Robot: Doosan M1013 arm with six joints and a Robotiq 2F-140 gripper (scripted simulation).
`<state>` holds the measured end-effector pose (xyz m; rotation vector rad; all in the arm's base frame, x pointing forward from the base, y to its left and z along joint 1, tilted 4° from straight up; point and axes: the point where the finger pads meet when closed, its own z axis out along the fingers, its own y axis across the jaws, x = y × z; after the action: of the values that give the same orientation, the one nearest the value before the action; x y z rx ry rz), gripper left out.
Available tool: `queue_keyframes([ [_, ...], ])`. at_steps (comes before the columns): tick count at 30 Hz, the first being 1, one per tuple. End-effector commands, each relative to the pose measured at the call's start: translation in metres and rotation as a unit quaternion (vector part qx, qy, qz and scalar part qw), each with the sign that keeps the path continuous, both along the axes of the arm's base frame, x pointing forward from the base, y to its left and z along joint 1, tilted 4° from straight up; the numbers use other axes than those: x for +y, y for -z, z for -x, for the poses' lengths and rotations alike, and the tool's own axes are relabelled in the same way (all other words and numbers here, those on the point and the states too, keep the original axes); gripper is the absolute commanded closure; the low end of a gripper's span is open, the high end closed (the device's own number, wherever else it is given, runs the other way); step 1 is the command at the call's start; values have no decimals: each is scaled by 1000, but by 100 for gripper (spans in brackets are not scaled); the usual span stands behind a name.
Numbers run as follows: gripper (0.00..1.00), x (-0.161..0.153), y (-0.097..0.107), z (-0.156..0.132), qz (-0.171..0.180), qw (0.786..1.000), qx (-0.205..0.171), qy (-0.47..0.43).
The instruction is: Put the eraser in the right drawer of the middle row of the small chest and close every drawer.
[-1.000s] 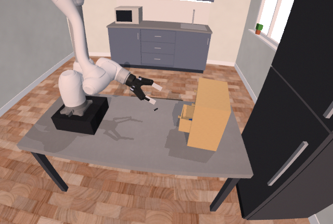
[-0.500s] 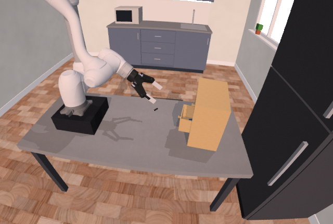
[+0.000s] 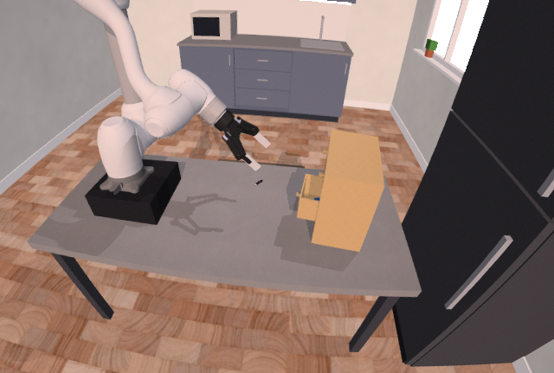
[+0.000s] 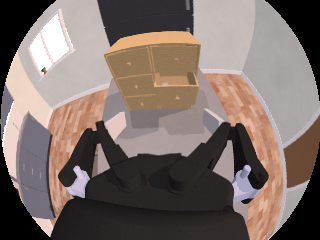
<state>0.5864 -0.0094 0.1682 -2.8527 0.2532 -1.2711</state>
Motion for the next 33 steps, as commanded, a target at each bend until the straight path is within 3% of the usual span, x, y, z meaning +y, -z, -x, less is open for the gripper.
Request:
queue_keyframes([
  [1, 0, 0, 0, 0, -2, 1000, 5, -1],
  [20, 0, -7, -2, 1, 0, 999, 38, 4],
  [28, 0, -7, -10, 1, -18, 988, 155, -5],
  [30, 0, -7, -10, 1, -18, 988, 155, -5],
  [33, 0, -7, -13, 0, -25, 980, 198, -8],
])
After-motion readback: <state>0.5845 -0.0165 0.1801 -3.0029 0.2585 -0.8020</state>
